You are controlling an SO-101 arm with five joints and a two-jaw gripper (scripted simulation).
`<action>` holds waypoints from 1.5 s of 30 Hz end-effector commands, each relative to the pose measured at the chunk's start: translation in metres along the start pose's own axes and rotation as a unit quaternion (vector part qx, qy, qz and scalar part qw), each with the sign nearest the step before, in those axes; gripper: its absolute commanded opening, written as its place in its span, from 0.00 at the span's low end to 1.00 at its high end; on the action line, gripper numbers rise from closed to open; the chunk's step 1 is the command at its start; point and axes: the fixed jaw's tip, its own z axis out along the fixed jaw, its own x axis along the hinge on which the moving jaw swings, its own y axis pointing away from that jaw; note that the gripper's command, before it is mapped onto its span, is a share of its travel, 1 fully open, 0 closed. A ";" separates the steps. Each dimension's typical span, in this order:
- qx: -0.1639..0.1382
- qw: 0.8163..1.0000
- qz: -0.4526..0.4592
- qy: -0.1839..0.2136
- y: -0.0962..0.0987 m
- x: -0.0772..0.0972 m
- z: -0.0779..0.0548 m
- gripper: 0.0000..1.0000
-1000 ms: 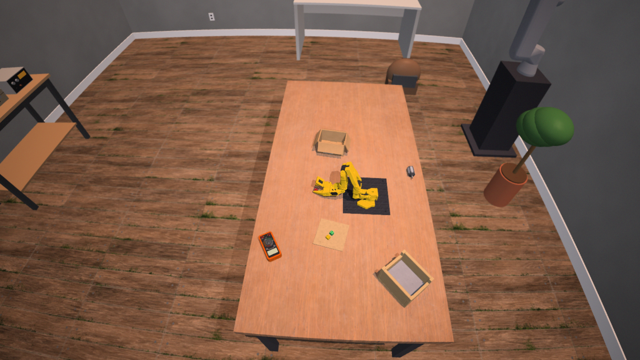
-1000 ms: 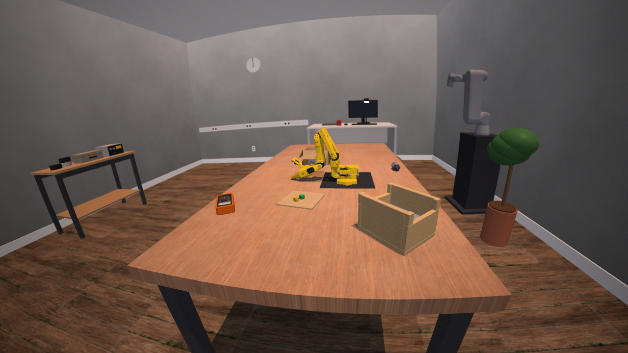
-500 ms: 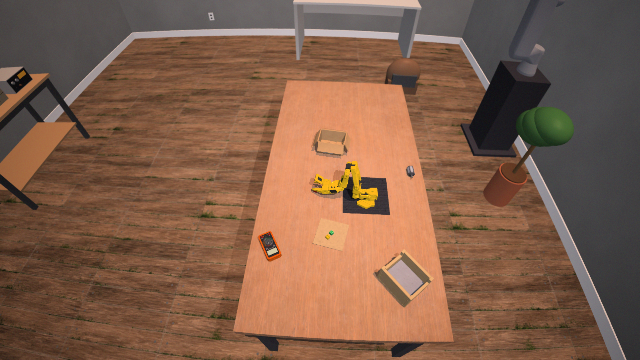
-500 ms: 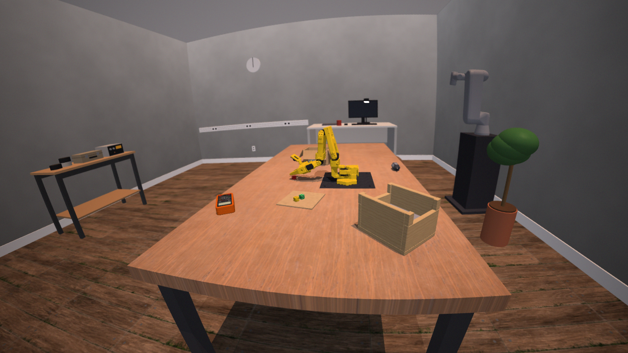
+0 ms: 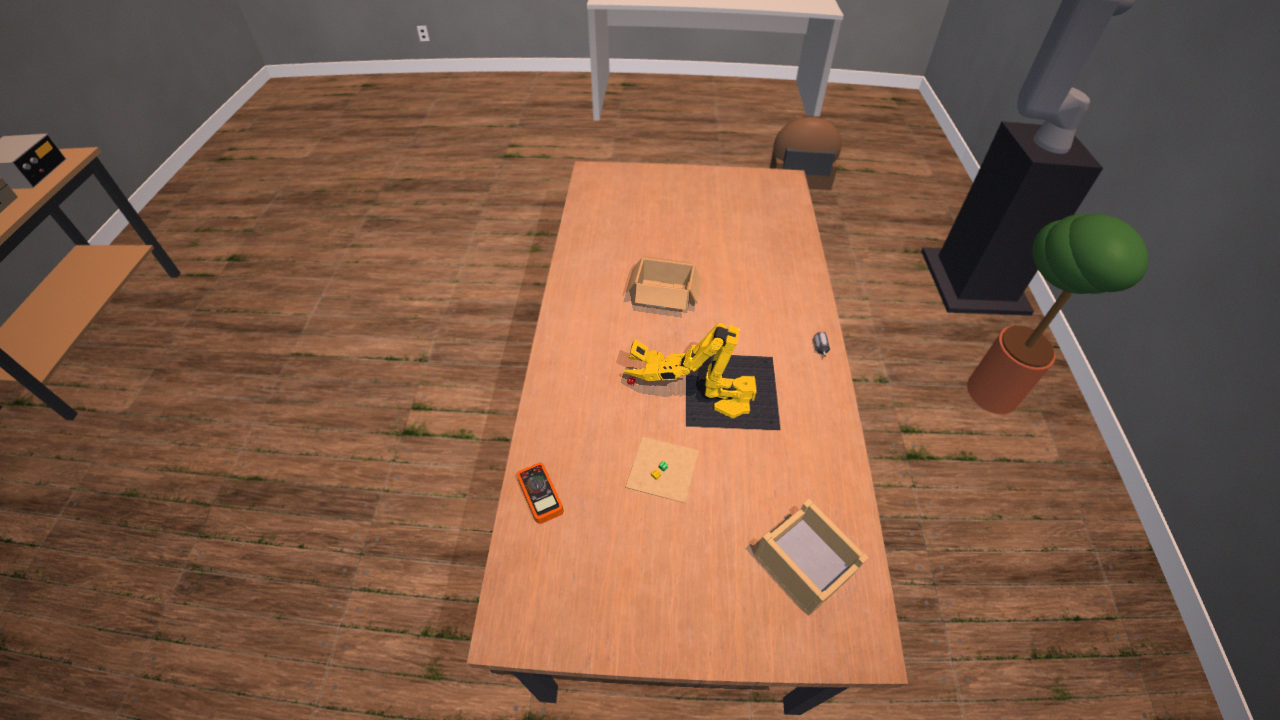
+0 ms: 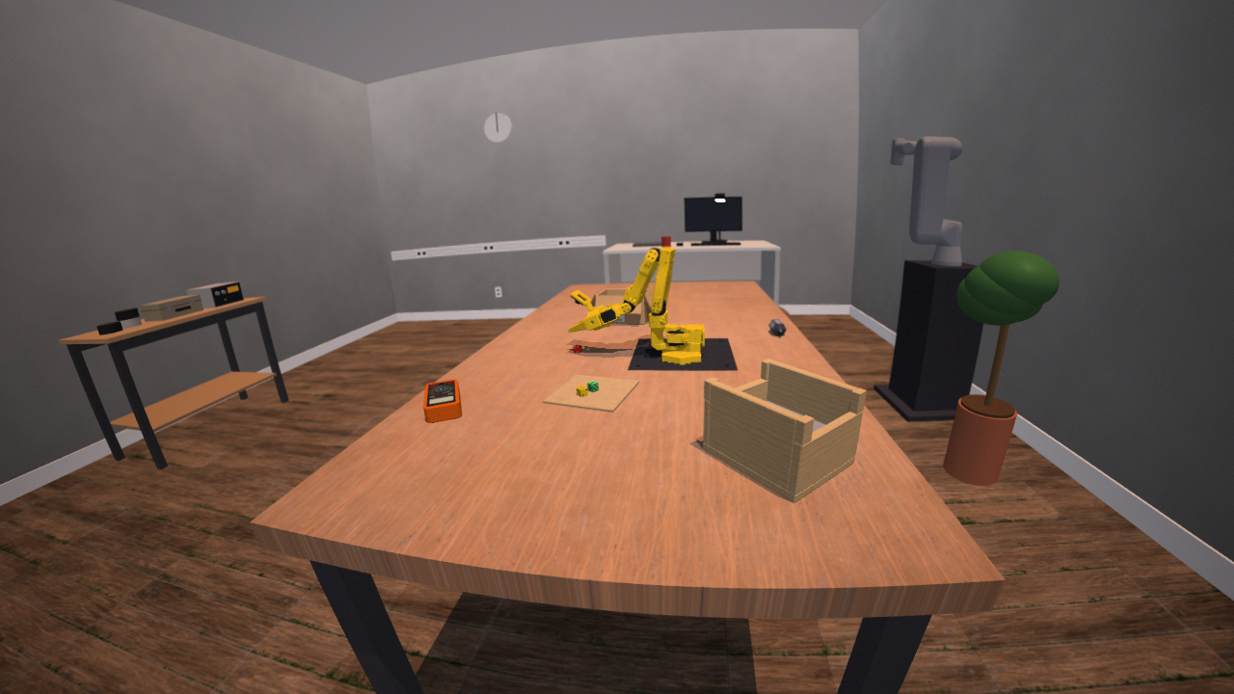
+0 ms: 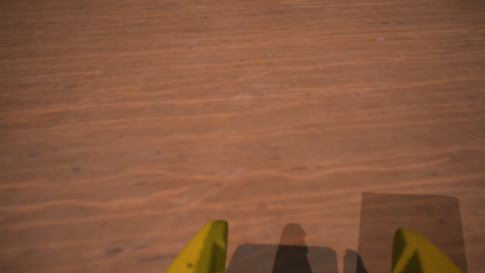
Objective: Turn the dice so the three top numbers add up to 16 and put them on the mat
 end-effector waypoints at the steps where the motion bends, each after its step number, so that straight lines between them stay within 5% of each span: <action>1: 0.003 1.000 0.005 0.013 -0.002 0.002 -0.002 0.27; 25: 0.003 1.000 0.005 0.004 -0.002 -0.002 -0.003 0.27; 37: 0.003 0.994 0.005 -0.111 -0.002 -0.053 -0.015 0.26; 45: 0.003 0.977 0.004 -0.213 -0.002 -0.095 -0.035 0.25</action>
